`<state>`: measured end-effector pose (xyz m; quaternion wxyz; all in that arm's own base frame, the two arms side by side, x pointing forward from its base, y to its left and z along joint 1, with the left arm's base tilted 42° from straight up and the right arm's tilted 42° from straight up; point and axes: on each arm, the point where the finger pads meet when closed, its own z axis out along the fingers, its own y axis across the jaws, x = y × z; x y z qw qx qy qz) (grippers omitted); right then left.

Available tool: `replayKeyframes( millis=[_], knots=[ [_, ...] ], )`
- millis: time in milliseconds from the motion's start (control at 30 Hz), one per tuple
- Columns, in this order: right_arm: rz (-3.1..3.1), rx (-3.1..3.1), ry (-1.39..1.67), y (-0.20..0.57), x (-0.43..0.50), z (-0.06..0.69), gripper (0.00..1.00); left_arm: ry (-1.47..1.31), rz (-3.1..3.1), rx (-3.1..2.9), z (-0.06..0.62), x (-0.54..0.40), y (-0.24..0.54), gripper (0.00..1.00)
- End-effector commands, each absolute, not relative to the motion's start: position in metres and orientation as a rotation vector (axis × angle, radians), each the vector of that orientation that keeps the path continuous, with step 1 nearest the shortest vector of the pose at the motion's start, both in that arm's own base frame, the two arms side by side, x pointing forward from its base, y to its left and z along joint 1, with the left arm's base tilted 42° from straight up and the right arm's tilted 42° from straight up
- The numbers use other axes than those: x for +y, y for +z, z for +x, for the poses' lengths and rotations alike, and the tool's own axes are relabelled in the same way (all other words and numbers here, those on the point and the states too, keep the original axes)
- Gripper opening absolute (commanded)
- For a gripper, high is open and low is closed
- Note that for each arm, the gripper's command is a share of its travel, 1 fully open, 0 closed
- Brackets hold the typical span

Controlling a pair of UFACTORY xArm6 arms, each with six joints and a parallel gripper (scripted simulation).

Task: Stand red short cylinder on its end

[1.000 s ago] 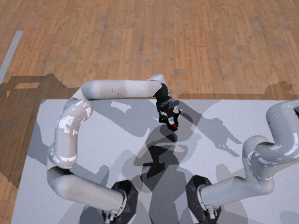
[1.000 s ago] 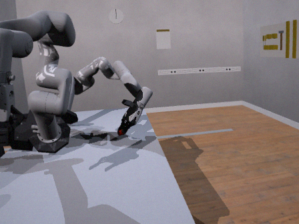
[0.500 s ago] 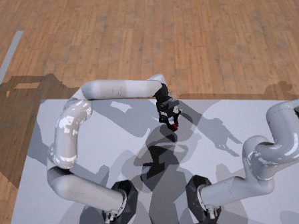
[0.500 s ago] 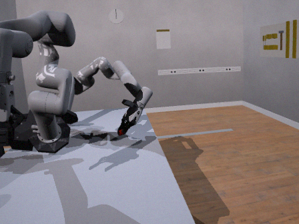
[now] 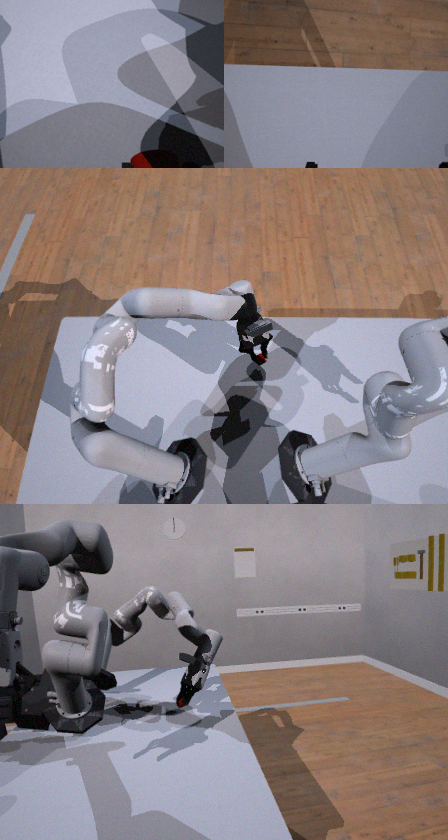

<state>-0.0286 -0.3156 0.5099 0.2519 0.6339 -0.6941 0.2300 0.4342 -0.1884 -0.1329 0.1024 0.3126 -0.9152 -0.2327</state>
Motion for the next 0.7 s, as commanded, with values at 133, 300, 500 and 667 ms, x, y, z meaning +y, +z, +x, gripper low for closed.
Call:
replayKeyframes(
  millis=[133, 300, 500, 667],
  knots=[
    [1.721, -1.885, 0.630, 0.5121, -0.3153, -0.0286, 1.00, -0.750, 0.919, -2.814, 0.4320, -0.1922, -0.1317, 0.34],
    [1.721, -1.885, 0.630, 0.5121, -0.3153, -0.0286, 1.00, -0.751, 0.918, -2.814, 0.4320, -0.1922, -0.1317, 0.34],
    [1.721, -1.885, 0.630, 0.5121, -0.3153, -0.0286, 1.00, -0.807, 0.913, -2.865, 0.4310, -0.1911, -0.1321, 0.34],
    [1.721, -1.885, 0.630, 0.5121, -0.3153, -0.0286, 1.00, -0.917, 0.887, -3.004, 0.4297, -0.1927, -0.1323, 0.34]
  ],
)
